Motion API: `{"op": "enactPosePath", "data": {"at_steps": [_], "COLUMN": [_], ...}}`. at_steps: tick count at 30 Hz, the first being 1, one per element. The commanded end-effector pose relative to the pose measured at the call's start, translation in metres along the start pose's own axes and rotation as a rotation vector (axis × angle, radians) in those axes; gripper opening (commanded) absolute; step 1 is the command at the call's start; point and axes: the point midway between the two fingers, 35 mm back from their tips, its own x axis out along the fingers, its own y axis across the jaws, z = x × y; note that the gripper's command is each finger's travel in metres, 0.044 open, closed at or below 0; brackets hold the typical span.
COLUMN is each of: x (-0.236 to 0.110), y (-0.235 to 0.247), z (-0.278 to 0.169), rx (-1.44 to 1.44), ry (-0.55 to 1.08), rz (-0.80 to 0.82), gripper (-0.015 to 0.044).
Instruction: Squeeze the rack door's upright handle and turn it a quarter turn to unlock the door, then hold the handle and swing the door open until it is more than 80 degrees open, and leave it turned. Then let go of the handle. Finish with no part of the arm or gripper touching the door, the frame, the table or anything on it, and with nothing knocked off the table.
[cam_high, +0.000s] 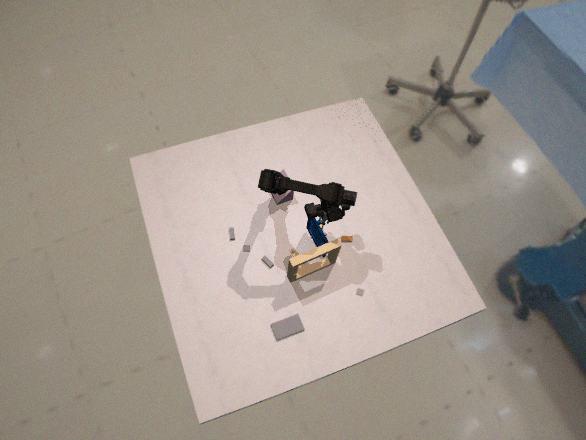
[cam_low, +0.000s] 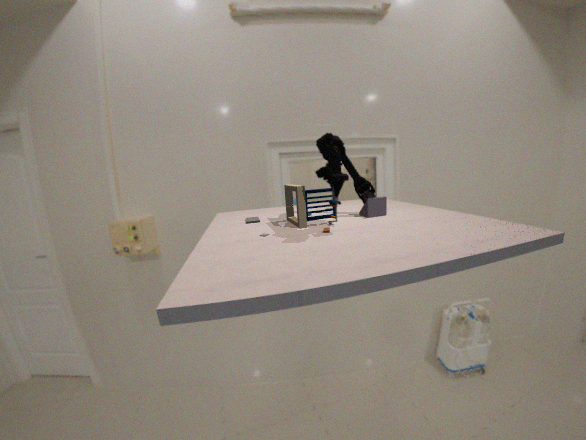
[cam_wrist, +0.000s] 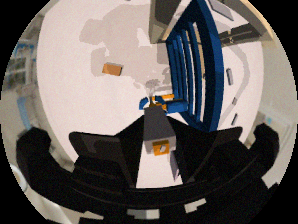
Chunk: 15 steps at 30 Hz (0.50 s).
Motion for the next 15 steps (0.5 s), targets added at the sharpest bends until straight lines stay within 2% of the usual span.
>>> {"op": "enactPosePath", "data": {"at_steps": [1,4,5,15], "x": [0.000,0.000,0.000,-0.012], "y": [0.000,0.000,0.000,0.001], "z": [0.000,0.000,0.000,0.001], "rx": [0.011,0.011,0.011,0.008], "ry": [0.003,0.003,0.003,-0.002], "rz": [0.002,0.002,0.002,0.007], "gripper": [0.0198,0.0277,0.0287,0.0287]}}
